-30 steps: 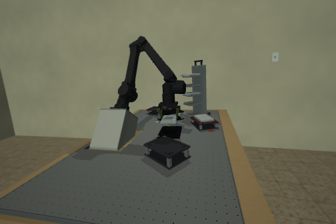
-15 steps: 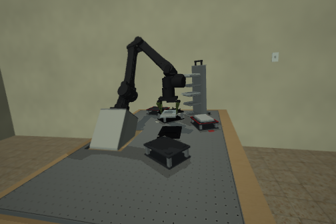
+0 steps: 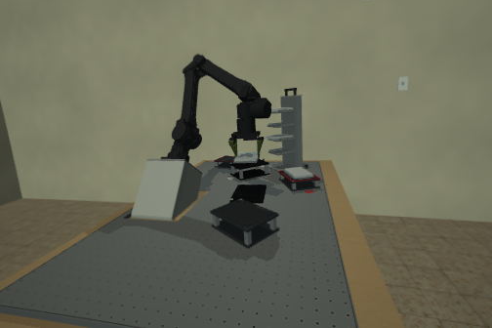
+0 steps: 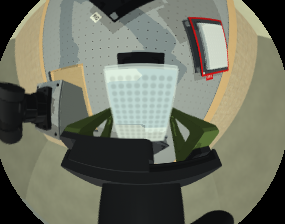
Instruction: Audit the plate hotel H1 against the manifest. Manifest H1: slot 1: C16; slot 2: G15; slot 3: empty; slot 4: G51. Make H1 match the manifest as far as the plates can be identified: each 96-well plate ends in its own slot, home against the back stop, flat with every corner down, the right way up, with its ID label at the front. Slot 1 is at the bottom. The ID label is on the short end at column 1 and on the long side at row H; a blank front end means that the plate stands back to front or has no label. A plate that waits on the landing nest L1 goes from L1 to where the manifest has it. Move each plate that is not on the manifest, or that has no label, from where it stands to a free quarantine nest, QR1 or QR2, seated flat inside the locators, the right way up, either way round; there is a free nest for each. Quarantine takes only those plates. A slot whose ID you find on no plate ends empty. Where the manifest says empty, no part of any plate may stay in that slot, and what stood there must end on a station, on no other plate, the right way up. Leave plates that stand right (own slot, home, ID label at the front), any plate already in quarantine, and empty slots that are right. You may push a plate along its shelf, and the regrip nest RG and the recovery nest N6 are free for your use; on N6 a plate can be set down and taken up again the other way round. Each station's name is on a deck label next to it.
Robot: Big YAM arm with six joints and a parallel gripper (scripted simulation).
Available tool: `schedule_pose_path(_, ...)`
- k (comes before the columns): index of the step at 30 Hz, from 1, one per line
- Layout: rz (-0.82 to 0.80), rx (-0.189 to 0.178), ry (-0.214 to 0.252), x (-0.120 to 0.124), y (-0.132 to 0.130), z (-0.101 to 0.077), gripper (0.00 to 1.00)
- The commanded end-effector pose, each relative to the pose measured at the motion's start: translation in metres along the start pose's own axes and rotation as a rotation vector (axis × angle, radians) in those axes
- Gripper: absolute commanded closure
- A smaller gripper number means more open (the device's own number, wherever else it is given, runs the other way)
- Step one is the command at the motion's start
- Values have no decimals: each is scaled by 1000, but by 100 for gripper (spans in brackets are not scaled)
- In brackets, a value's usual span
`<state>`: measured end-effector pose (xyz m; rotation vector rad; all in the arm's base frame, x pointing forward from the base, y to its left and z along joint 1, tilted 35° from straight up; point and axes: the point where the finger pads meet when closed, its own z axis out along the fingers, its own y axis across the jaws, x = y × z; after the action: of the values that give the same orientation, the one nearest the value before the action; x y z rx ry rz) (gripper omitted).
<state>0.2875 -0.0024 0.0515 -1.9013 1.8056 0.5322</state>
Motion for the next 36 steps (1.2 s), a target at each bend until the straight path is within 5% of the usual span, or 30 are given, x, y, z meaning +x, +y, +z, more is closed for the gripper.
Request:
schedule_pose_path(1, -28, 46, 21, 4, -20, -26, 14)
schedule_pose_path(36, 88, 50, 29, 2, -17, -110, 14)
